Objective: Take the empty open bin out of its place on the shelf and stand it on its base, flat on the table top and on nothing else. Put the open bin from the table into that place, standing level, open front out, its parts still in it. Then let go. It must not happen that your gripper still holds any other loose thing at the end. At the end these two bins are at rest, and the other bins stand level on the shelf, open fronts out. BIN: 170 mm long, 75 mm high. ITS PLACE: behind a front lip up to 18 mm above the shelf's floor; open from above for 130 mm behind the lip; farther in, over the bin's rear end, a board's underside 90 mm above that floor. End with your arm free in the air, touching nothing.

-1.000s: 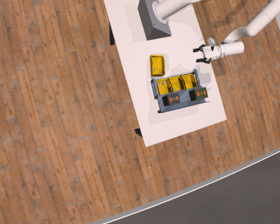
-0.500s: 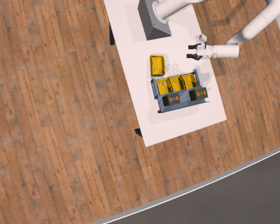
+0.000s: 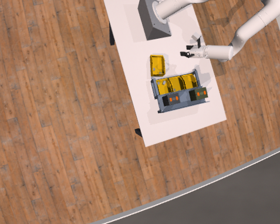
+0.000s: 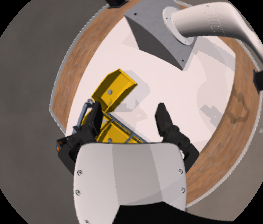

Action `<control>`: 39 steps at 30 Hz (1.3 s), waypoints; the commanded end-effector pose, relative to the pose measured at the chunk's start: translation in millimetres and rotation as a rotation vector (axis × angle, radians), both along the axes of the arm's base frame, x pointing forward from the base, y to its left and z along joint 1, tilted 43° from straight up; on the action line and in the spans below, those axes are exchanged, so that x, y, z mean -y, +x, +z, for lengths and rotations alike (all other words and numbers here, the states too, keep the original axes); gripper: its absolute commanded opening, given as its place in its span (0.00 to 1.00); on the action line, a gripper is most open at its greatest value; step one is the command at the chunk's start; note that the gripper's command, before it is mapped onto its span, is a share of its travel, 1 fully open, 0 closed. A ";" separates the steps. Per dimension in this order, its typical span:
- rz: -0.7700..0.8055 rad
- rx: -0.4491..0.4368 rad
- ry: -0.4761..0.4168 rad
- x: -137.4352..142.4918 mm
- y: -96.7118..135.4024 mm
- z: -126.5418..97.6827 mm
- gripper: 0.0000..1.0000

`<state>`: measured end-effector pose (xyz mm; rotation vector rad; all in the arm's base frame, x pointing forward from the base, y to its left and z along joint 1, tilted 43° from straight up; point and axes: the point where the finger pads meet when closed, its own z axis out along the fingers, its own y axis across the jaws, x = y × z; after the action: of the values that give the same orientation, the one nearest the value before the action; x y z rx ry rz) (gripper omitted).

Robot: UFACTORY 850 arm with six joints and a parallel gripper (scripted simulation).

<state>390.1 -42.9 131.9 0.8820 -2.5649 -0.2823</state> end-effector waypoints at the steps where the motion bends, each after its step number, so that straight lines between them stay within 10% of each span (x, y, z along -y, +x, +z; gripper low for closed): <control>1: -0.110 -0.015 0.087 -0.3 0.0 -6.9 1.00; 39: -0.651 0.089 0.443 22.3 50.9 -30.3 1.00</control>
<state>435.7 -61.3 102.5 0.1913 -2.8350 -1.0102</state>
